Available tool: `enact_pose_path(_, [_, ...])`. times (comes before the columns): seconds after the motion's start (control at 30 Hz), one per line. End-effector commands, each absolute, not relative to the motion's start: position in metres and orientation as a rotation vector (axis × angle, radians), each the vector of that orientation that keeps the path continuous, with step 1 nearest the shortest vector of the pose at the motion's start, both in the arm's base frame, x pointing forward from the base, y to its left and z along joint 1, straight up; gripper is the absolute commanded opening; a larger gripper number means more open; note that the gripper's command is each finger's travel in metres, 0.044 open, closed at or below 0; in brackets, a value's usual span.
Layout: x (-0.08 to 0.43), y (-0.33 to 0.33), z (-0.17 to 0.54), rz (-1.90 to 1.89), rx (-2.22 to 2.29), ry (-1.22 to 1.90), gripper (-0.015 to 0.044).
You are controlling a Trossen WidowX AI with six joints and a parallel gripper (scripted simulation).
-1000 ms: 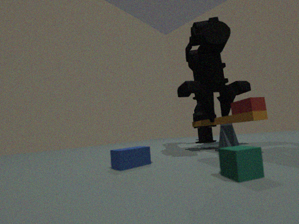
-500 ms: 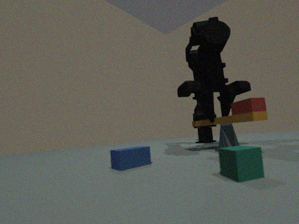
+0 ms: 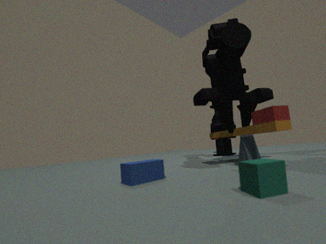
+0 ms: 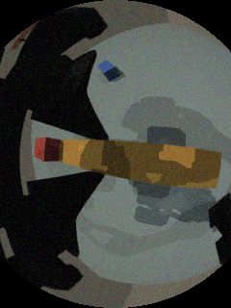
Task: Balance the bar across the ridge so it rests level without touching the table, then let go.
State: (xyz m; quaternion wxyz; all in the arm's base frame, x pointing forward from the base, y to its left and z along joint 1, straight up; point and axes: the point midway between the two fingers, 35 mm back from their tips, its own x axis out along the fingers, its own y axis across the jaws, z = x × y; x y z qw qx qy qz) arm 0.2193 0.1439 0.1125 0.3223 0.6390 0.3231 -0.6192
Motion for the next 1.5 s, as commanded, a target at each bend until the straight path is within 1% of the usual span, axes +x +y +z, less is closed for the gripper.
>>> enact_pose_path(0.0, [0.219,0.144,0.112,-1.626,1.678,0.848,0.0171])
enact_pose_path(0.37, [0.219,0.144,0.112,-1.626,1.678,0.848,0.0173])
enact_pose_path(0.4, [0.219,0.144,0.112,-1.626,1.678,0.848,0.0185])
enact_pose_path(0.77, [0.219,0.144,0.112,-1.626,1.678,0.848,0.0185])
enact_pose_path(1.07, [0.219,0.144,0.112,-1.626,1.678,0.848,0.0421])
enact_pose_path(1.1, [0.219,0.144,0.112,-1.626,1.678,0.848,0.044])
enact_pose_path(1.23, [0.22,0.144,0.12,-1.625,1.678,0.848,0.044])
enact_pose_path(1.47, [0.22,0.144,0.197,-1.625,1.678,0.848,0.044])
